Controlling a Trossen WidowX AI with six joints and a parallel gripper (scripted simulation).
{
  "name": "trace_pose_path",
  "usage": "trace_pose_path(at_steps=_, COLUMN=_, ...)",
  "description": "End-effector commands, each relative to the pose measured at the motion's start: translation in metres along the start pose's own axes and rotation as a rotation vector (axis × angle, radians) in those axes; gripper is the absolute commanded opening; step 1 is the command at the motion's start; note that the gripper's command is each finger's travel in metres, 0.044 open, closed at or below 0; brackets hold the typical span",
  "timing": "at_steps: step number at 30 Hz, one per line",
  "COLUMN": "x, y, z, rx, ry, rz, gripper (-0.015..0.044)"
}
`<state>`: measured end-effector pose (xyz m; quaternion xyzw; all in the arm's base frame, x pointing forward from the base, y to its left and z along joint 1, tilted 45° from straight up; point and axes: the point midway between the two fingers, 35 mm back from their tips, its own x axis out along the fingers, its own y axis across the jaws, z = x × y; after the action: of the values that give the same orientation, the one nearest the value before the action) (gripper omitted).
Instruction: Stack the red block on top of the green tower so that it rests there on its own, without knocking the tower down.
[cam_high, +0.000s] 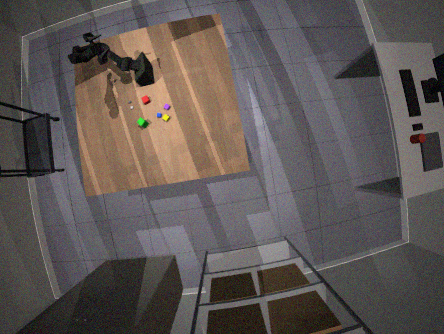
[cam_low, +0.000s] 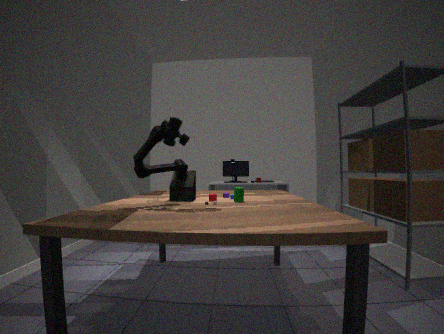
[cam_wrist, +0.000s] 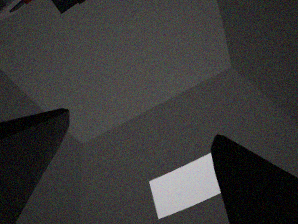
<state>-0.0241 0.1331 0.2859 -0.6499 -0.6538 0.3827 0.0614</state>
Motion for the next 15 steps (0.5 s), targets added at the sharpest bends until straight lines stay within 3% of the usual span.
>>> trace_pose_path(at_steps=1, x=0.000, y=0.001, z=-0.001, rx=0.011, ry=-0.001, rz=0.005, gripper=0.0426)
trace_pose_path(at_steps=15, x=0.029, y=0.098, z=-0.023, rx=0.846, ry=0.006, rz=0.400, gripper=0.0440)
